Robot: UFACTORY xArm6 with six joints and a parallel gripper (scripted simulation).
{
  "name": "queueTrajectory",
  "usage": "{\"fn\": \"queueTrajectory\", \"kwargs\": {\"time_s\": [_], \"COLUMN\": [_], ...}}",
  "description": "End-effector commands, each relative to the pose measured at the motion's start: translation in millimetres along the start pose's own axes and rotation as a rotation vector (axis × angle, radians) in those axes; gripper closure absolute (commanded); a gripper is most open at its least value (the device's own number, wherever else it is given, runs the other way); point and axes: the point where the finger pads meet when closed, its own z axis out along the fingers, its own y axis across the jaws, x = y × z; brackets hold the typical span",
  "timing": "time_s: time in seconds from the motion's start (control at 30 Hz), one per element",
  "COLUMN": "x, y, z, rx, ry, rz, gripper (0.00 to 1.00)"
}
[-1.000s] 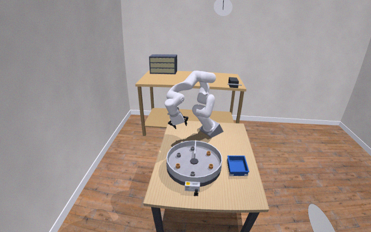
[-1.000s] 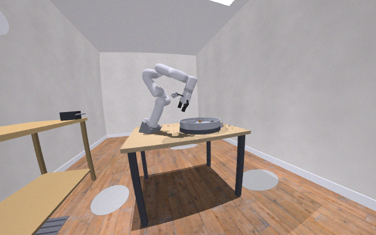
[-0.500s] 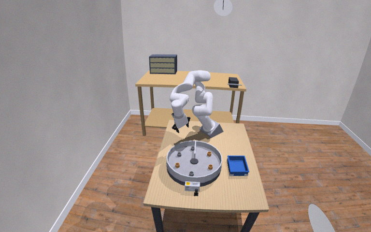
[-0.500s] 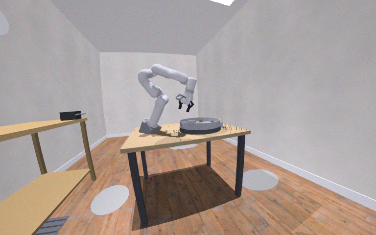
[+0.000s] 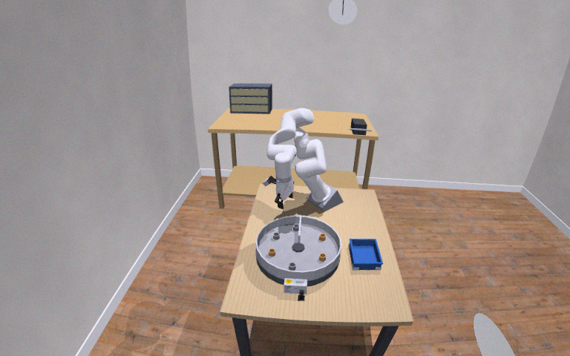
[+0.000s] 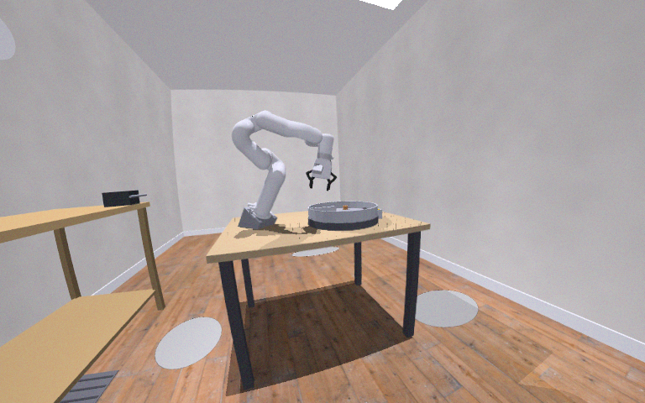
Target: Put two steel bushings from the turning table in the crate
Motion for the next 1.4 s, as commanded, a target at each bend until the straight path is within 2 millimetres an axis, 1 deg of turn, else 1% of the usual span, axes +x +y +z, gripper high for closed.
{"fn": "queueTrajectory", "kwargs": {"time_s": [0.0,0.3,0.5,0.97,1.0,1.37], "x": [-16,-47,-52,-52,-52,-52], "y": [-6,-11,-12,-12,-12,-12], "z": [-3,-10,-11,-11,-11,-11], "rx": [0.065,0.177,0.196,0.197,0.197,0.197], "ry": [0.001,-0.001,-0.001,-0.001,-0.001,-0.001], "rz": [-0.154,-0.421,-0.463,-0.465,-0.465,-0.465], "gripper": [0.0,0.0,0.0,0.0,0.88,0.88]}}
